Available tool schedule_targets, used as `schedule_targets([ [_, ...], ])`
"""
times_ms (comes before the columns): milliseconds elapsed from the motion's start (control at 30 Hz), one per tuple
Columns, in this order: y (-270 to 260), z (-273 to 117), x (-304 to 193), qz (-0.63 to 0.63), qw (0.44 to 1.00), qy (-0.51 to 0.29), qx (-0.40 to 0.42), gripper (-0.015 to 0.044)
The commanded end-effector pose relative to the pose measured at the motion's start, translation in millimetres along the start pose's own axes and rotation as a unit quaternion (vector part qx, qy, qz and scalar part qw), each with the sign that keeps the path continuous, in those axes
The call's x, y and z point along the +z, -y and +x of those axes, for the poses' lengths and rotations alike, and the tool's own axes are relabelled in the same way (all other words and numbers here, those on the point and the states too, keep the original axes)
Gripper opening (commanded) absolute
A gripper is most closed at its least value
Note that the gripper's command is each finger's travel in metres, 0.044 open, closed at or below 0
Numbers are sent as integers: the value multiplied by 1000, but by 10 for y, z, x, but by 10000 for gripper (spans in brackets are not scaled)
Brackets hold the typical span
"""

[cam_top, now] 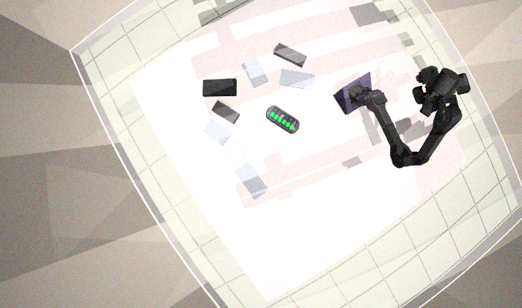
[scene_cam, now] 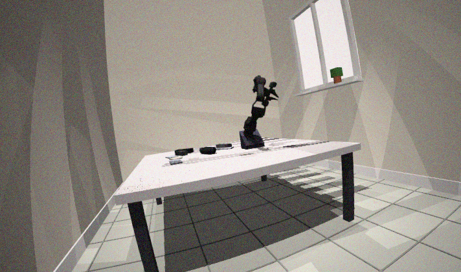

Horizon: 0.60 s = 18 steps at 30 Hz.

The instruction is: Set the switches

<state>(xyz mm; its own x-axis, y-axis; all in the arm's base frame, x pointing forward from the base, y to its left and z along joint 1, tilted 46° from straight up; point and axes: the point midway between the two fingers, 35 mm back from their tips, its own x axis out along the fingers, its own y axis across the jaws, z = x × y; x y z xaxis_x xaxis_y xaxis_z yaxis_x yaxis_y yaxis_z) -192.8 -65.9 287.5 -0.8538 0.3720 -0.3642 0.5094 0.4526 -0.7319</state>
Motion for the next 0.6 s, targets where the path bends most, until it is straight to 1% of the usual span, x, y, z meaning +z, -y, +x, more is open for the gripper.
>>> schedule_targets([
  [0,99,-208,539,-5,996,86,16,0],
  [167,62,-621,1214,-31,981,186,50,0],
  [267,-19,-862,1497,-46,971,227,67,0],
  [367,-178,-1195,1800,-64,955,276,88,0],
  [433,-287,-1386,1943,-75,946,300,100,0],
  [567,-441,-1631,2115,-85,935,322,121,0],
])
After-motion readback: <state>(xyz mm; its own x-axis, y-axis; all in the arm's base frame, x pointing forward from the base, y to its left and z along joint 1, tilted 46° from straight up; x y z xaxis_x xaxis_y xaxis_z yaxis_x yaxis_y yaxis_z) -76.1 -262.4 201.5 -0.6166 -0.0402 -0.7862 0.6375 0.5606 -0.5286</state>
